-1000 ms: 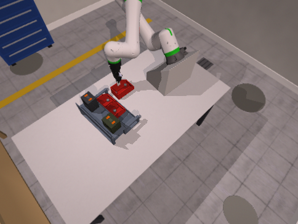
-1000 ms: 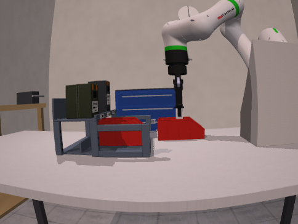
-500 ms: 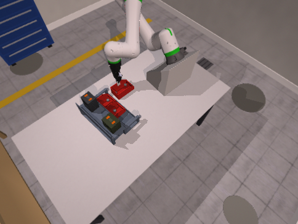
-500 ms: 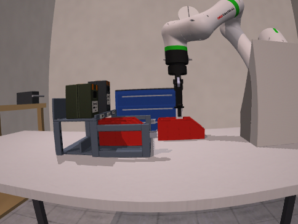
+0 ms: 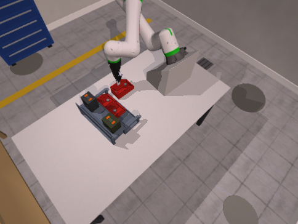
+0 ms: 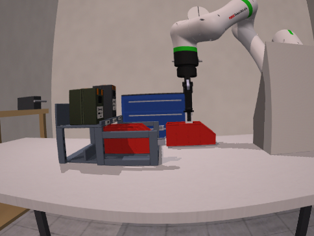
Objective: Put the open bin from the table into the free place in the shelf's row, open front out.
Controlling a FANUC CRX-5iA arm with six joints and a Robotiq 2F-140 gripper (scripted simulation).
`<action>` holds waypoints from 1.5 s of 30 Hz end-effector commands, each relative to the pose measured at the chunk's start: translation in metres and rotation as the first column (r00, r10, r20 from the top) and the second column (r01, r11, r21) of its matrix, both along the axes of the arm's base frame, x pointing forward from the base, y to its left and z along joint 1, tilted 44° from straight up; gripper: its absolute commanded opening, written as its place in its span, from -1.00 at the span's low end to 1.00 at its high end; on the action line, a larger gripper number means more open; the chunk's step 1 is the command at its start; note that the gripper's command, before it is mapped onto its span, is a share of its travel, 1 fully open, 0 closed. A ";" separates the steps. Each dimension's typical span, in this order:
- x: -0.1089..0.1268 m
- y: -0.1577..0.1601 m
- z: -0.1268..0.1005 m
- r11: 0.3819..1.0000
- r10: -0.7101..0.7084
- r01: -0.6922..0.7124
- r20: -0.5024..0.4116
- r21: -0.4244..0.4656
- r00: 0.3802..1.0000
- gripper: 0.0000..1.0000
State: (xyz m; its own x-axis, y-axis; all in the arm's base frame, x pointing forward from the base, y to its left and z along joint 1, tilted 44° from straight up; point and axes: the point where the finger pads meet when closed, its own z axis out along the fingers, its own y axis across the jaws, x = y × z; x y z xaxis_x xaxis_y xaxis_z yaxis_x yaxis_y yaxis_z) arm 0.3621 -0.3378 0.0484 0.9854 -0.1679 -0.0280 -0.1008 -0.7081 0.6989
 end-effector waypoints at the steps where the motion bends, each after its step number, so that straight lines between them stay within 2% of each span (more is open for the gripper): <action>1: 0.001 0.002 0.002 1.000 0.000 0.000 0.000 0.000 1.000 -1.00; 26: 0.004 0.019 0.020 1.000 0.000 0.000 0.000 0.000 1.000 -1.00; 45: 0.004 0.021 0.022 1.000 0.000 0.000 0.000 0.000 1.000 -1.00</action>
State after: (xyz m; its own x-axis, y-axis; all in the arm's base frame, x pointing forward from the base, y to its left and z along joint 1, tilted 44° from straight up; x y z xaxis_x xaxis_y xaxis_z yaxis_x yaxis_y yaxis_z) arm 0.3662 -0.3168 0.0703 0.9854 -0.1680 -0.0281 -0.1008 -0.7081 0.6989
